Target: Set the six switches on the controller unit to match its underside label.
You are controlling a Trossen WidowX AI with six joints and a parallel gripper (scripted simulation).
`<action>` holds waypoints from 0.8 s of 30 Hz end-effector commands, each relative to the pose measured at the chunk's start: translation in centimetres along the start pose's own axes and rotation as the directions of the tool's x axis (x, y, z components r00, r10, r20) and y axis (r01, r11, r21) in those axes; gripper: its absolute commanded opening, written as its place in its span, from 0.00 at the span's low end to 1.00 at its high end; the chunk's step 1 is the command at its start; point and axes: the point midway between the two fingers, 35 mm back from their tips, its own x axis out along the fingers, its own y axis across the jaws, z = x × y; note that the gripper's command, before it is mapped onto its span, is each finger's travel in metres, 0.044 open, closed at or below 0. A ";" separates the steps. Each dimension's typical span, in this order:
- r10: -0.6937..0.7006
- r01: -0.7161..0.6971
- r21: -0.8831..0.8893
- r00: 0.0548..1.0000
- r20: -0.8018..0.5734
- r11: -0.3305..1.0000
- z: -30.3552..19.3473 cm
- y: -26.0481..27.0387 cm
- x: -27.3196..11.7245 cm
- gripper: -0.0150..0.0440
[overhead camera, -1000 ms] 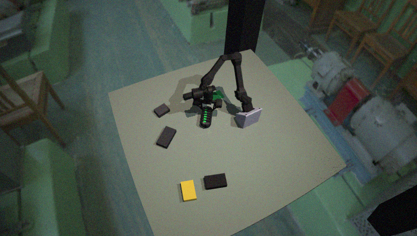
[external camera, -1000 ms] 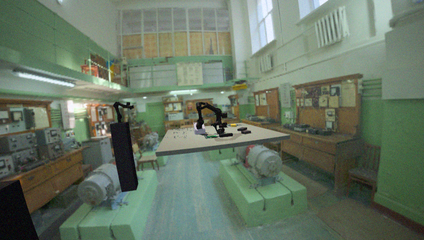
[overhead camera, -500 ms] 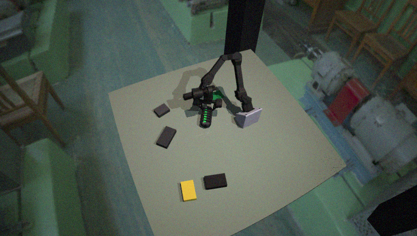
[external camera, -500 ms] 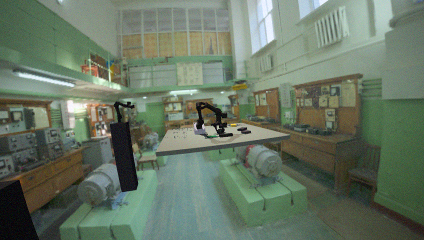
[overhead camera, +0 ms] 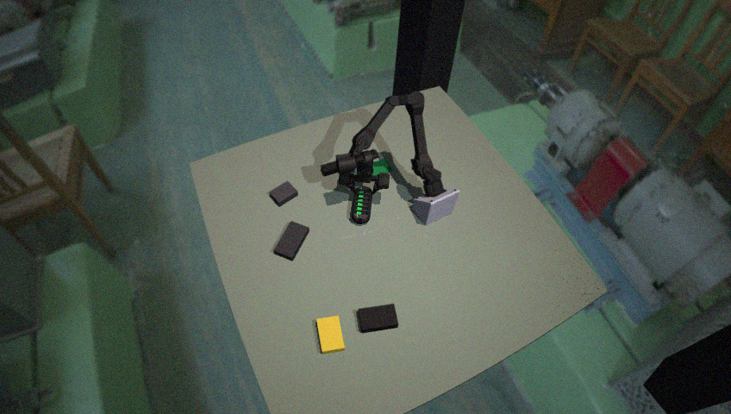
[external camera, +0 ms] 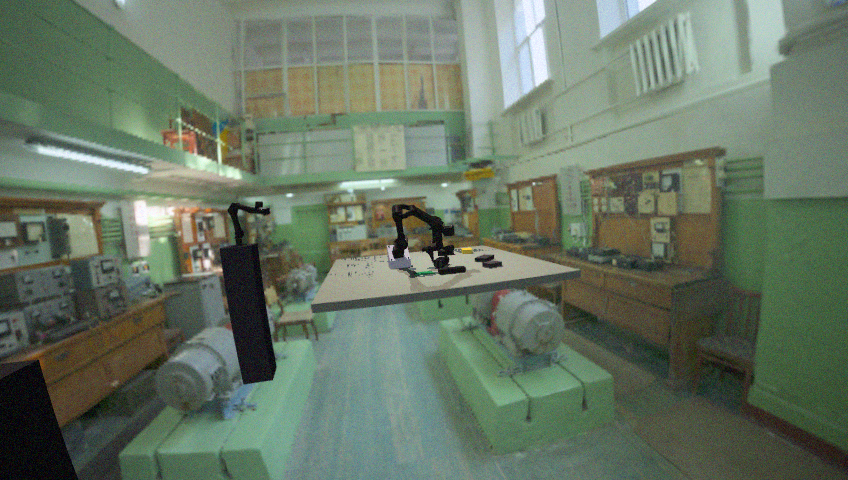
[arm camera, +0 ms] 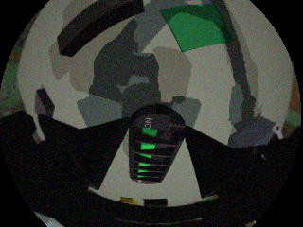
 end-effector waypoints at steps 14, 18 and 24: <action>0.000 0.000 0.006 1.000 0.009 1.000 -0.1 -0.1 -4.9 1.00; -0.004 0.004 -0.003 1.000 0.006 1.000 -0.3 0.1 -6.7 0.87; -0.009 0.010 -0.021 1.000 0.019 1.000 -0.4 -0.1 -12.4 0.60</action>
